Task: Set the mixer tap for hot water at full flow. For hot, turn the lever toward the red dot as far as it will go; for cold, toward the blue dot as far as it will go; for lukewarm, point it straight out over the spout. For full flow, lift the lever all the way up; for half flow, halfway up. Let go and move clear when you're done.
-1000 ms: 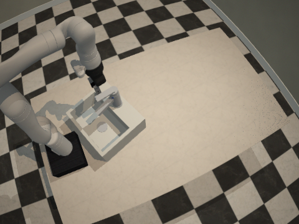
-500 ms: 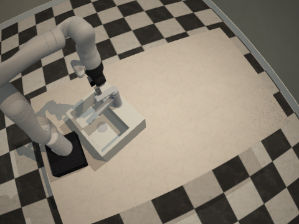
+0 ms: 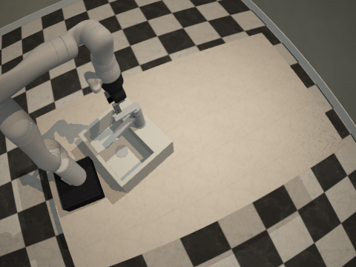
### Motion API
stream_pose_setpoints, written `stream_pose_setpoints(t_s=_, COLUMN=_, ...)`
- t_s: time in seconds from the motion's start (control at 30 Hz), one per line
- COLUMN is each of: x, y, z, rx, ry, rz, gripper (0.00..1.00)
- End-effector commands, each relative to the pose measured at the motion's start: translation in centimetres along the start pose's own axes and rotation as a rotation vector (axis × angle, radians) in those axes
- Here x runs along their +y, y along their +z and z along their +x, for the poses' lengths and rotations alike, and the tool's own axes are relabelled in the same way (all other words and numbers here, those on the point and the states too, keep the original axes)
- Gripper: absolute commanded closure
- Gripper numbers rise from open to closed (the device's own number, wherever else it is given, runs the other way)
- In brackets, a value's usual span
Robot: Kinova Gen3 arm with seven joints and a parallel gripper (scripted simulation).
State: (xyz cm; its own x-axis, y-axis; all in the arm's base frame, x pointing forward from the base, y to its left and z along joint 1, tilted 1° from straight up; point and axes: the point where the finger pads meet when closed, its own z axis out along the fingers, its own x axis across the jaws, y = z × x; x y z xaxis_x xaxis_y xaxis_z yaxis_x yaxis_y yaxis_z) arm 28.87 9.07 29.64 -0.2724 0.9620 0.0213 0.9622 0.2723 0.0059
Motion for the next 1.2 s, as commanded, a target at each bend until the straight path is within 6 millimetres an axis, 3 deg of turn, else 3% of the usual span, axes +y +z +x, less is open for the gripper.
stream_pose_setpoints(t_s=0.0, x=0.0, y=0.1, z=0.0, rx=0.0, ry=0.0, rz=0.001, gripper=0.0)
stream_pose_setpoints(t_s=1.17, x=0.0, y=4.4, z=-0.1, rx=0.001, ry=0.0, rz=0.002, gripper=0.0)
